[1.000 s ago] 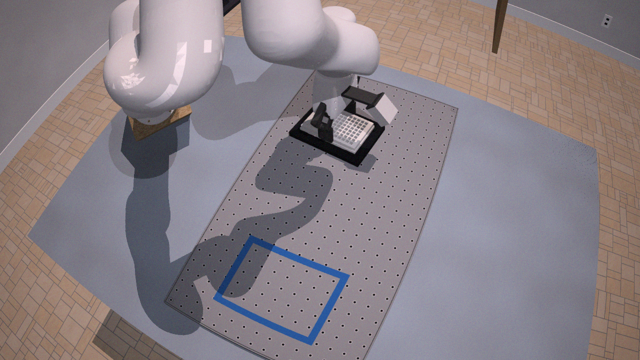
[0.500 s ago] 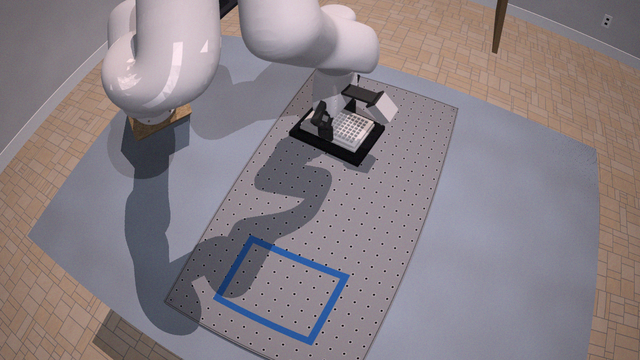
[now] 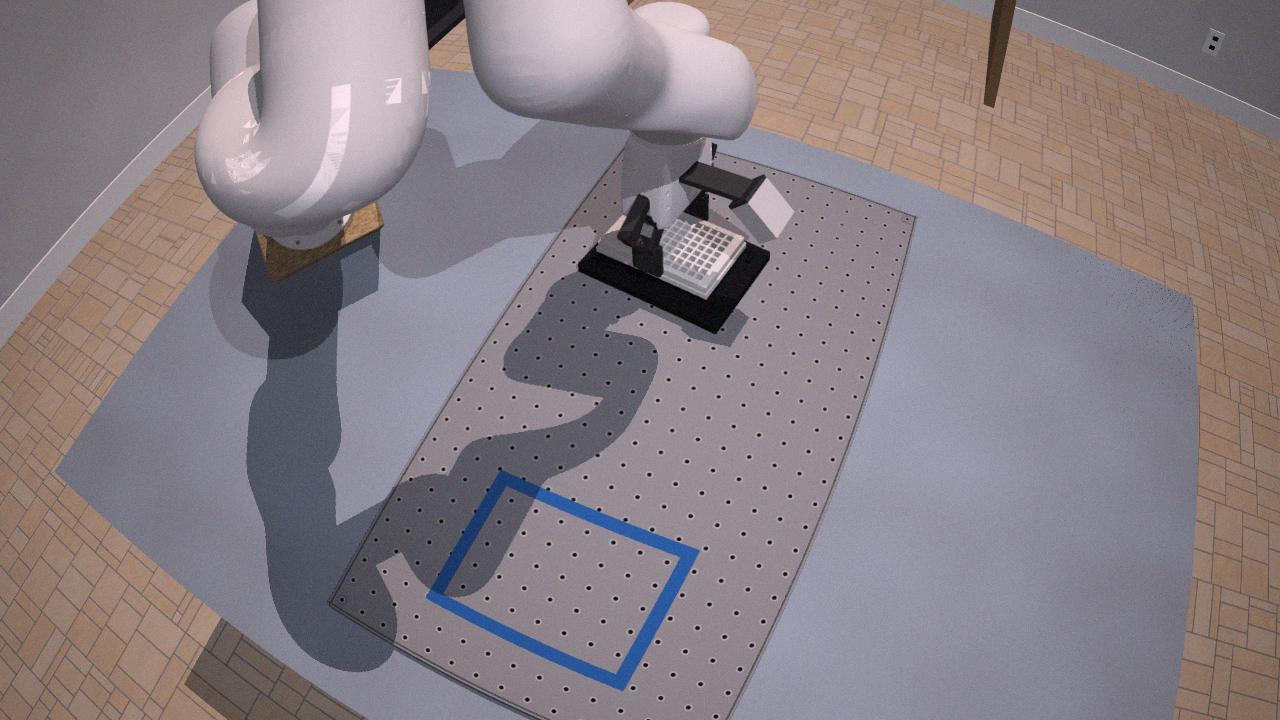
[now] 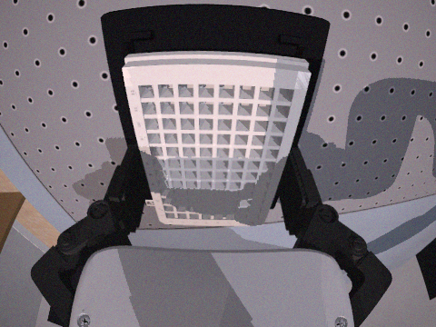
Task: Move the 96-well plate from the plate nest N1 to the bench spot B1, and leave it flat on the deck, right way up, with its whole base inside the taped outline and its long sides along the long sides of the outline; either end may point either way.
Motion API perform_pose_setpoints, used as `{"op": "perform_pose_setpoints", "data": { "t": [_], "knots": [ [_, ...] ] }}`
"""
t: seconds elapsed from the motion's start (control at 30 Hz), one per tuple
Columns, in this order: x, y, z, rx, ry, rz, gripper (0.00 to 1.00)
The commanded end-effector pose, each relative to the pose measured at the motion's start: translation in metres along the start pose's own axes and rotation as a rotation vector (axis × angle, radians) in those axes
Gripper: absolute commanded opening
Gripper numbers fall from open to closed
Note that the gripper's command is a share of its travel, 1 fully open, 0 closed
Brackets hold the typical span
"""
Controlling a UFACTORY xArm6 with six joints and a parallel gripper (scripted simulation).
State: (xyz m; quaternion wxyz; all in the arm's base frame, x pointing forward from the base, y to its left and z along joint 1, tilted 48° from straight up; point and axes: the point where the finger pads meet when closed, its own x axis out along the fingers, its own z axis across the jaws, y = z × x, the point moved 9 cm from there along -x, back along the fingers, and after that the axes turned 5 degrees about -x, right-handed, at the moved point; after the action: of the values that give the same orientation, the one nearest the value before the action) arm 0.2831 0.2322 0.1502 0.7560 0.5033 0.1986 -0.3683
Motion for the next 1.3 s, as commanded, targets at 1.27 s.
{"op": "perform_pose_setpoints", "data": {
  "t": [1.27],
  "knots": [
    [-0.044,0.003,-0.001,0.005,0.004,0.006,0.00]
  ]
}}
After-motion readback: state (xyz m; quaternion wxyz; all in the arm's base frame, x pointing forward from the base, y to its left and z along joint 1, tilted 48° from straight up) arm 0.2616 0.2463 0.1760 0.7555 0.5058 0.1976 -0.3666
